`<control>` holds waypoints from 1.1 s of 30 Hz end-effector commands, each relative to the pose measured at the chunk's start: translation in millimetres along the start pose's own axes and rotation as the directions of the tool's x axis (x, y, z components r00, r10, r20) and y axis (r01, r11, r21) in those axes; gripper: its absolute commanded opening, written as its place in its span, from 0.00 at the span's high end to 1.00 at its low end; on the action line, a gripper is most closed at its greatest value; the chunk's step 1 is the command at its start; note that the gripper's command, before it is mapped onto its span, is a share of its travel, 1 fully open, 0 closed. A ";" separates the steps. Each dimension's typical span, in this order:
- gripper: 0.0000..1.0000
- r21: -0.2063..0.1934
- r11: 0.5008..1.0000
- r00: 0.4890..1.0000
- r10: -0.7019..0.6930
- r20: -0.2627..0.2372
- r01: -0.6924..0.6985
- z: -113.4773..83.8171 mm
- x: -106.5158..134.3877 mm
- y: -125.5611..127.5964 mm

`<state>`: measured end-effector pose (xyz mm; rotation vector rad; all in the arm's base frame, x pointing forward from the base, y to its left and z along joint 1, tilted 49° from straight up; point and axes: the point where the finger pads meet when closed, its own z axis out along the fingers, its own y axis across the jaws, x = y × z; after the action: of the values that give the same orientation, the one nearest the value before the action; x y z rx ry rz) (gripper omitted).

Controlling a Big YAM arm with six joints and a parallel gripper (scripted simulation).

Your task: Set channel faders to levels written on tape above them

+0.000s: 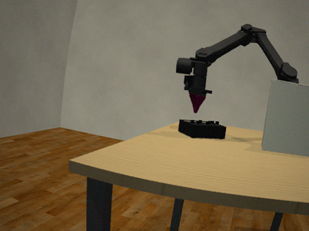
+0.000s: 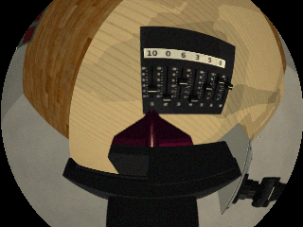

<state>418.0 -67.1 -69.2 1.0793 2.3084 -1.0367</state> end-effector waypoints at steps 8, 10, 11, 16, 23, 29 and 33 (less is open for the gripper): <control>1.00 0.010 1.000 1.000 0.008 -0.002 -0.008 4.3 -1.7 2.1; 1.00 0.010 1.000 1.000 0.008 -0.002 -0.008 4.4 -1.7 2.0; 1.00 0.010 1.000 1.000 0.008 -0.002 -0.008 4.6 -1.8 2.0; 1.00 0.008 1.000 1.000 0.011 -0.001 -0.011 6.4 -2.5 2.1; 1.00 0.010 1.000 1.000 -0.001 -0.002 0.001 8.0 -0.6 0.9; 1.00 0.012 1.000 1.000 -0.003 -0.002 0.003 12.5 1.5 -0.9; 1.00 0.010 1.000 1.000 0.000 -0.001 0.000 14.4 0.1 0.5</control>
<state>418.7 -71.5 -73.0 1.0838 2.3057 -1.0344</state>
